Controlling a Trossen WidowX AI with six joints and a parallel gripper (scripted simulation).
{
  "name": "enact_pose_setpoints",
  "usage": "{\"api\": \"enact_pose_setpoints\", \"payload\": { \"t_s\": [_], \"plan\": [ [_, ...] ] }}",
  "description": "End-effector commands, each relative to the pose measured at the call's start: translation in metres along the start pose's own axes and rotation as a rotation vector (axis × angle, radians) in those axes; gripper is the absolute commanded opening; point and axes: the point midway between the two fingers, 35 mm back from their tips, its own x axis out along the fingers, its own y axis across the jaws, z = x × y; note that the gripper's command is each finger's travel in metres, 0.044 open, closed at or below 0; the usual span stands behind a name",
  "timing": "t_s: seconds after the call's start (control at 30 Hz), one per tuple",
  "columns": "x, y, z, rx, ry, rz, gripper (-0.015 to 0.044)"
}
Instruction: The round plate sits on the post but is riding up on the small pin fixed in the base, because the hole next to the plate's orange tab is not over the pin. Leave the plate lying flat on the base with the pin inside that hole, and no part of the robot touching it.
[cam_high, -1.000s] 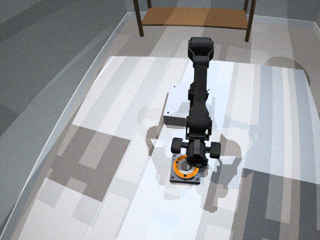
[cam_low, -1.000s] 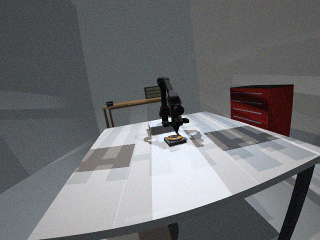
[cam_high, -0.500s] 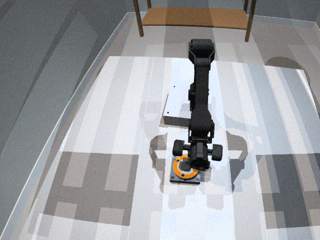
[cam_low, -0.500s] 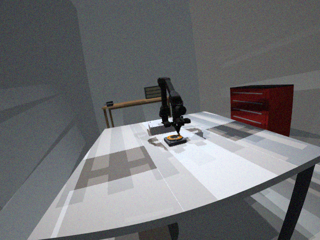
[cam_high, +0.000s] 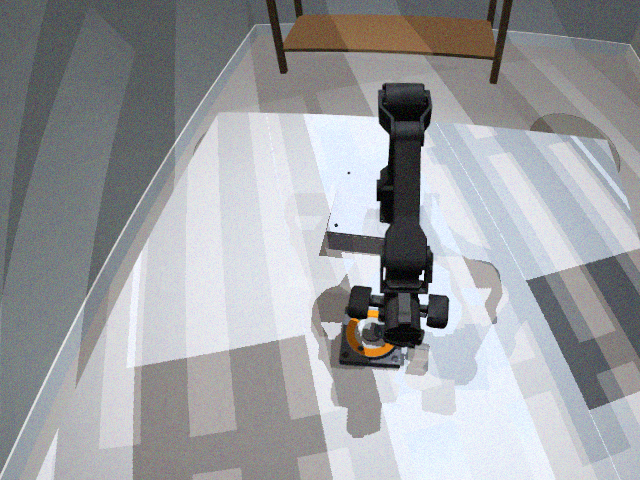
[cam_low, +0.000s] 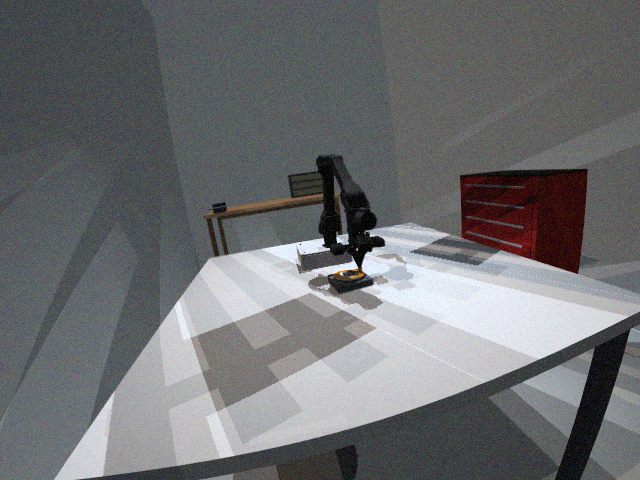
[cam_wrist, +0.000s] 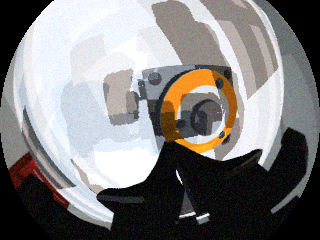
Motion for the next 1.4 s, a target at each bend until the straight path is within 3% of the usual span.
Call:
{"api": "enact_pose_setpoints", "payload": {
  "t_s": [0.0,1.37],
  "plan": [
    [-0.001,0.002,0.007,0.005,-0.009,0.002,0.0000],
    [-0.004,-0.003,0.046,0.005,-0.013,0.001,0.0000]
  ]
}}
